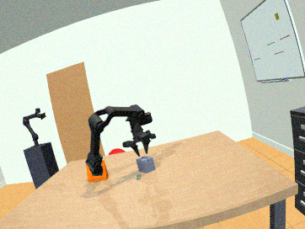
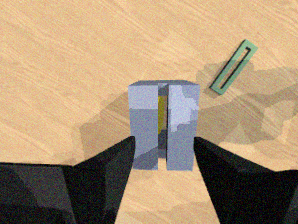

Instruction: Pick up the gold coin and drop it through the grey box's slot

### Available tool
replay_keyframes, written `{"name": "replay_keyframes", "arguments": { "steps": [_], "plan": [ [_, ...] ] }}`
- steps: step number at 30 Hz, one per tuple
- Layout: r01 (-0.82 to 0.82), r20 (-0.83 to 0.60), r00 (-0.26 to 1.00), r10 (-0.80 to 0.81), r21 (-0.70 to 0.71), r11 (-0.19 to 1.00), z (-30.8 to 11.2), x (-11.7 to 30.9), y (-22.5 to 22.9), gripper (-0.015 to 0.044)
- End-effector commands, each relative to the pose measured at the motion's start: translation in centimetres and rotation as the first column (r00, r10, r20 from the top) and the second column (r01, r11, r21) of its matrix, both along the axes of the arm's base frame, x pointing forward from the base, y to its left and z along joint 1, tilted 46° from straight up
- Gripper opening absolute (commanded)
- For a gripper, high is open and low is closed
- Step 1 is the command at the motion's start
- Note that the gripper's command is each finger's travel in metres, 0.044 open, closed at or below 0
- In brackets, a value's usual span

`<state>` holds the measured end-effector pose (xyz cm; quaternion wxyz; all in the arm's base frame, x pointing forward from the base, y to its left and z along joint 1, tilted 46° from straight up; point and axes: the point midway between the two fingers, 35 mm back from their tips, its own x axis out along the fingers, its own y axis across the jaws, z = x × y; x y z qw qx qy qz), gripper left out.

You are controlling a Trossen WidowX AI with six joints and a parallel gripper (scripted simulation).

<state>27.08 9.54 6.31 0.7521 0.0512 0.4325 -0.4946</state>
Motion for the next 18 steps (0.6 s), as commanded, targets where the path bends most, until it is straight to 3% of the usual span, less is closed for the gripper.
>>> {"name": "replay_keyframes", "arguments": {
  "steps": [1, 6, 9, 18],
  "plan": [
    [0.002, 0.001, 1.0, -0.002, 0.005, 1.0, 0.7, -0.1, 0.8, 0.0318],
    [0.0, 0.001, 1.0, 0.0, 0.004, 1.0, 2.0, -0.4, 2.1, 0.044],
    [-0.002, 0.002, 1.0, 0.002, 0.001, 1.0, 4.0, -1.0, 3.8, 0.044],
    [-0.003, 0.003, 1.0, 0.003, 0.001, 1.0, 4.1, -1.1, 3.9, 0.044]
  ]
}}
